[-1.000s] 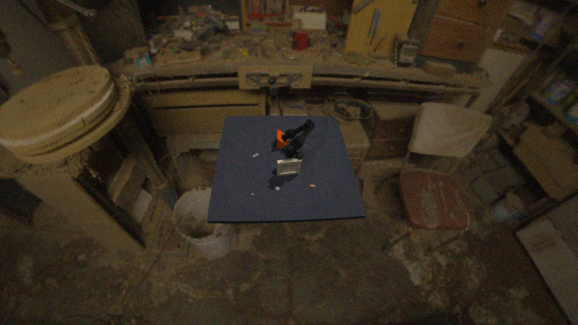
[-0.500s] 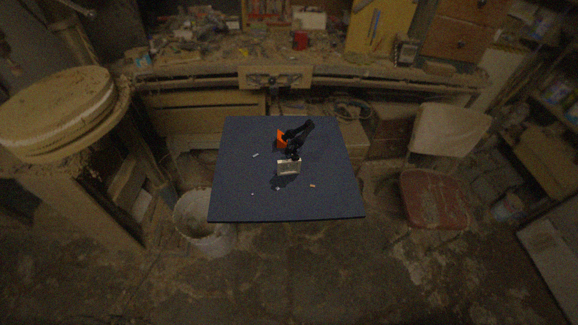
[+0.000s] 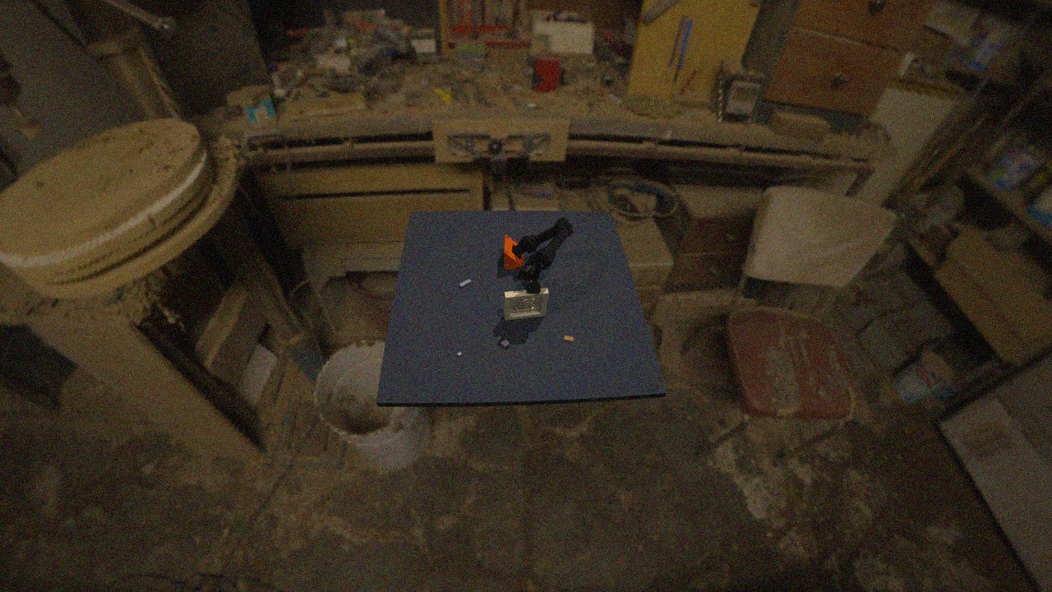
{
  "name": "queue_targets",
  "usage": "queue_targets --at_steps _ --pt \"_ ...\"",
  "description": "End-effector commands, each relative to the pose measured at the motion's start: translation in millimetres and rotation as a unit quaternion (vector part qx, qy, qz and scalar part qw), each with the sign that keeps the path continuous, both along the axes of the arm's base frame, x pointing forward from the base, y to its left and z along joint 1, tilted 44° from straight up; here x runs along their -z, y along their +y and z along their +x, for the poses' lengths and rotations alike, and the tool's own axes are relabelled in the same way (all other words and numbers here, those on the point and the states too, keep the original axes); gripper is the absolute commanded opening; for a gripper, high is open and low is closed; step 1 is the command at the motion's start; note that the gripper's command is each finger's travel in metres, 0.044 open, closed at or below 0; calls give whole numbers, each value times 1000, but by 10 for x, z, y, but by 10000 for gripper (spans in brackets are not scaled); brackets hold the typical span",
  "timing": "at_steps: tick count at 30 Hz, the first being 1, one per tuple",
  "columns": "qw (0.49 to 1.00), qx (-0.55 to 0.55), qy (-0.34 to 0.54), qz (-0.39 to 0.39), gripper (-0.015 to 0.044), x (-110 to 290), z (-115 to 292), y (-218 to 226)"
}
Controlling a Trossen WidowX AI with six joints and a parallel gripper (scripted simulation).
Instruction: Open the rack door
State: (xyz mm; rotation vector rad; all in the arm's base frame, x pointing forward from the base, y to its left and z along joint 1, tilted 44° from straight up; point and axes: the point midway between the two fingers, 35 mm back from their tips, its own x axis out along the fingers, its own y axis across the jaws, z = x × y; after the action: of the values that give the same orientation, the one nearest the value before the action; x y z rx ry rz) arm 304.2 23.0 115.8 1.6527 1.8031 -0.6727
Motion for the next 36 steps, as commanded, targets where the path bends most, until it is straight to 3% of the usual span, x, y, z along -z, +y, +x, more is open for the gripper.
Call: queue_targets --at_steps 1,36 --pt "1000 3 3 1 253 22 18 14" --pt "1000 3 3 1 21 22 18 14"
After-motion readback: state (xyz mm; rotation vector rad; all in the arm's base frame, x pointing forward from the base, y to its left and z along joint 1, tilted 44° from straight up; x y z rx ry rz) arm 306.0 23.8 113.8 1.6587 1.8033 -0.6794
